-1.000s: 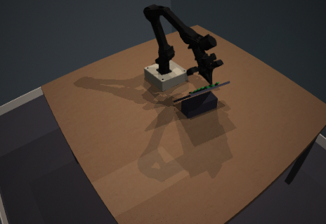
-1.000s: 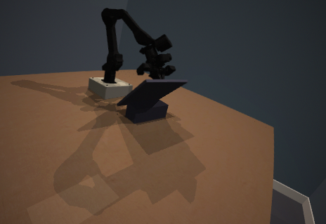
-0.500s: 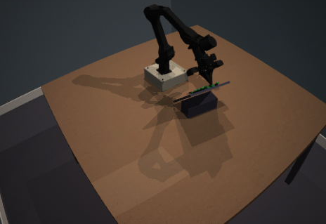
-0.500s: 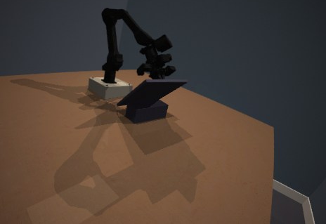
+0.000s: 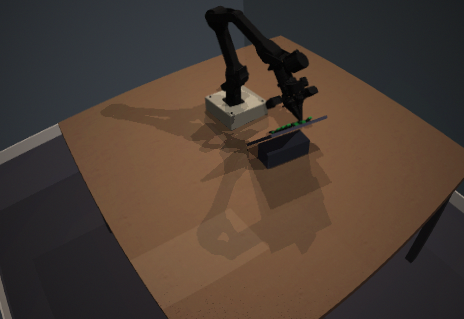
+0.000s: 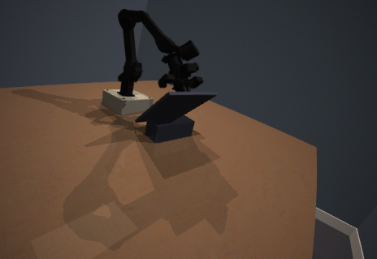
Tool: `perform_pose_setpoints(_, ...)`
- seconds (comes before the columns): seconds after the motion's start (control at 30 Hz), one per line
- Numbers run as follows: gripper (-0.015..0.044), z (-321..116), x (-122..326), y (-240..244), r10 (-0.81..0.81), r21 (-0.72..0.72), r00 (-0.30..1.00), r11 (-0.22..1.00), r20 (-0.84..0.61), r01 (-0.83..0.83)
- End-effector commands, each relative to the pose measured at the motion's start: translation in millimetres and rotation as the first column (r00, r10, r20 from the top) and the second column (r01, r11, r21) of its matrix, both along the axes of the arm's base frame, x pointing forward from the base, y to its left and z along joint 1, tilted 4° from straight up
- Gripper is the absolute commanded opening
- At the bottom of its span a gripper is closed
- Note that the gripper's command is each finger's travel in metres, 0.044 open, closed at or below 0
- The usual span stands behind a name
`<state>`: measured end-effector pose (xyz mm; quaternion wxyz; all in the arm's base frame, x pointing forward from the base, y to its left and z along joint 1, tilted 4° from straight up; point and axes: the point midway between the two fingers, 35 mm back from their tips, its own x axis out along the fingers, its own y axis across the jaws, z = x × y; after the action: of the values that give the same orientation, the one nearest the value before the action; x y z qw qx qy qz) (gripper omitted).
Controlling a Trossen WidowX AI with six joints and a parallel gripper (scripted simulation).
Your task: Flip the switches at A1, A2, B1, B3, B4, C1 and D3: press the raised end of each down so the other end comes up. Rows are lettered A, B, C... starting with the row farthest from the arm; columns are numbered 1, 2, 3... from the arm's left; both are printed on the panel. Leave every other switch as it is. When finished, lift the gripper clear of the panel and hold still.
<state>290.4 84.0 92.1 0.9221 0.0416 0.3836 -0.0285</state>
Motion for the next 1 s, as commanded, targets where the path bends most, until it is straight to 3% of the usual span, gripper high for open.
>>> perform_pose_setpoints(0.0, 0.0, -1, 0, 1, 0.007, -0.001, 1.0, 1.0, -0.002, -0.007)
perform_pose_setpoints(0.37, 0.0, -2, 1, 1, 0.007, -0.001, 1.0, 1.0, -0.002, -0.007)
perform_pose_setpoints(0.6, 0.0, 44, -41, 2, 0.009, 0.002, 1.0, 1.0, -0.03, -0.009)
perform_pose_setpoints(0.77, 0.0, 46, -43, 2, 0.009, 0.001, 0.999, 1.0, -0.031, -0.009)
perform_pose_setpoints(0.97, 0.0, 52, -35, -35, 0.008, -0.001, 0.999, 1.0, -0.038, -0.008)
